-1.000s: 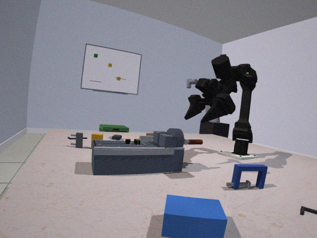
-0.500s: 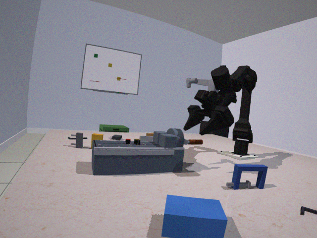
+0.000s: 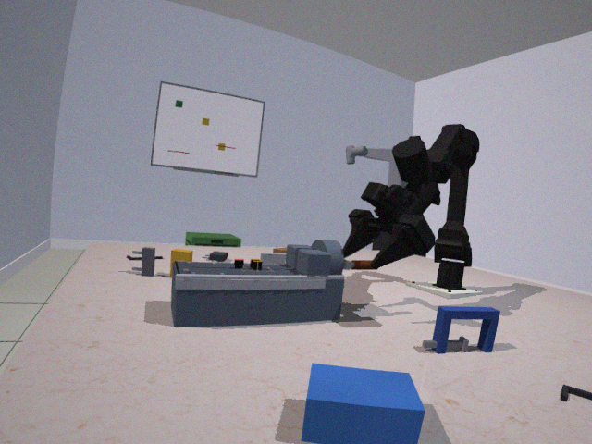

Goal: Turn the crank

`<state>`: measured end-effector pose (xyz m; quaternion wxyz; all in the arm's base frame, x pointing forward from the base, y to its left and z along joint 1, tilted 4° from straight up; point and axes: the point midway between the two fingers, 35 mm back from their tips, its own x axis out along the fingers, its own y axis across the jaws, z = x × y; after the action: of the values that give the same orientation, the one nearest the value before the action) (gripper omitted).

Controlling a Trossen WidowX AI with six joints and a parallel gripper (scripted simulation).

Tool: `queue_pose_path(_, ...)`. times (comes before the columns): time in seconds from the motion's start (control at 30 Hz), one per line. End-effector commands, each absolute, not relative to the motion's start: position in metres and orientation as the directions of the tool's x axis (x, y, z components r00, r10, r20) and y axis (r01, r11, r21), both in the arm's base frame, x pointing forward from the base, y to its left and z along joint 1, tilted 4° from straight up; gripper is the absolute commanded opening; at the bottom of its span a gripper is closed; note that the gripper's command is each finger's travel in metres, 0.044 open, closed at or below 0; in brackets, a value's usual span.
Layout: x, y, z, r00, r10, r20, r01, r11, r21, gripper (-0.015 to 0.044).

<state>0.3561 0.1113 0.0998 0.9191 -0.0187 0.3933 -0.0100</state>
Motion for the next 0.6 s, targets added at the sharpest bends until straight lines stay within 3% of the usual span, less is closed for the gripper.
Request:
queue_pose_path(0.0,0.356,0.111,0.094,0.69,-0.033,-0.723,0.002,0.999,-0.043,0.044)
queue_pose_path(0.57,0.353,0.109,0.069,0.69,-0.033,-0.723,0.002,0.999,-0.043,0.044)
